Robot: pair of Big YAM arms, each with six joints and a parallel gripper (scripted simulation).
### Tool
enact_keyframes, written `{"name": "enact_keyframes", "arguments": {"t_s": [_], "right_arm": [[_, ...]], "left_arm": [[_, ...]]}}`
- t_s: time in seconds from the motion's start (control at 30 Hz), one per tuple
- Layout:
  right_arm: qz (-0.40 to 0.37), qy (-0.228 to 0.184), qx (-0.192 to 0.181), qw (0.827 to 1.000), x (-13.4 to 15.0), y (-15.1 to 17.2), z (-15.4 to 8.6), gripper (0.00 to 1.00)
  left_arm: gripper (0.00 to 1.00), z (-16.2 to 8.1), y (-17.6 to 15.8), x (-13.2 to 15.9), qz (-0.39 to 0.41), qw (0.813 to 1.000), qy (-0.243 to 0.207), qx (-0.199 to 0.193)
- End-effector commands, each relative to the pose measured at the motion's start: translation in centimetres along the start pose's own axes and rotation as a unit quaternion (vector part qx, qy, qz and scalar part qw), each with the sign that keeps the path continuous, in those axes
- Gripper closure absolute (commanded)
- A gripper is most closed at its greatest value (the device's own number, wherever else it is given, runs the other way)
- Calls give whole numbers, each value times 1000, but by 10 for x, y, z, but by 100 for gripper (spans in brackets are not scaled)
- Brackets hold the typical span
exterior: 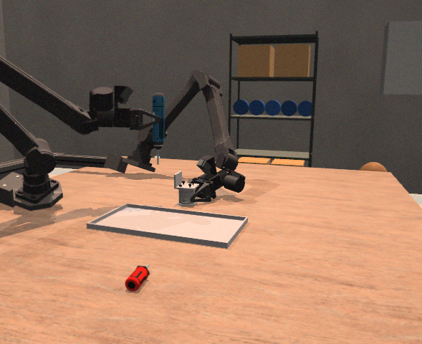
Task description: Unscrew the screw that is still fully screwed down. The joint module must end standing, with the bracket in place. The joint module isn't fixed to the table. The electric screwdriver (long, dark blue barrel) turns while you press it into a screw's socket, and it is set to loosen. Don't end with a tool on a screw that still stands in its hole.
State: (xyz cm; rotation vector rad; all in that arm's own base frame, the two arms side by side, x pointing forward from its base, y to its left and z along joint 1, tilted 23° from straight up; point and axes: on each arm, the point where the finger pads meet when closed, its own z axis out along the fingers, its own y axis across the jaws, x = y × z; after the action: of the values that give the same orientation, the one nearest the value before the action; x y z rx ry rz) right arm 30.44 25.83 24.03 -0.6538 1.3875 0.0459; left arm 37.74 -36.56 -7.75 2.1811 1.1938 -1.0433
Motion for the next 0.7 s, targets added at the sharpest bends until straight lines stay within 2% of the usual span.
{"name": "enact_keyframes", "arguments": {"t_s": [0.0,0.67], "right_arm": [[33,-59,25,997,-58,-15,31,58],[32,-59,25,997,-57,-16,50,58]], "left_arm": [[41,-3,8,-4,9,1000,-1,-6],[41,-3,8,-4,9,1000,-1,-6]]}}
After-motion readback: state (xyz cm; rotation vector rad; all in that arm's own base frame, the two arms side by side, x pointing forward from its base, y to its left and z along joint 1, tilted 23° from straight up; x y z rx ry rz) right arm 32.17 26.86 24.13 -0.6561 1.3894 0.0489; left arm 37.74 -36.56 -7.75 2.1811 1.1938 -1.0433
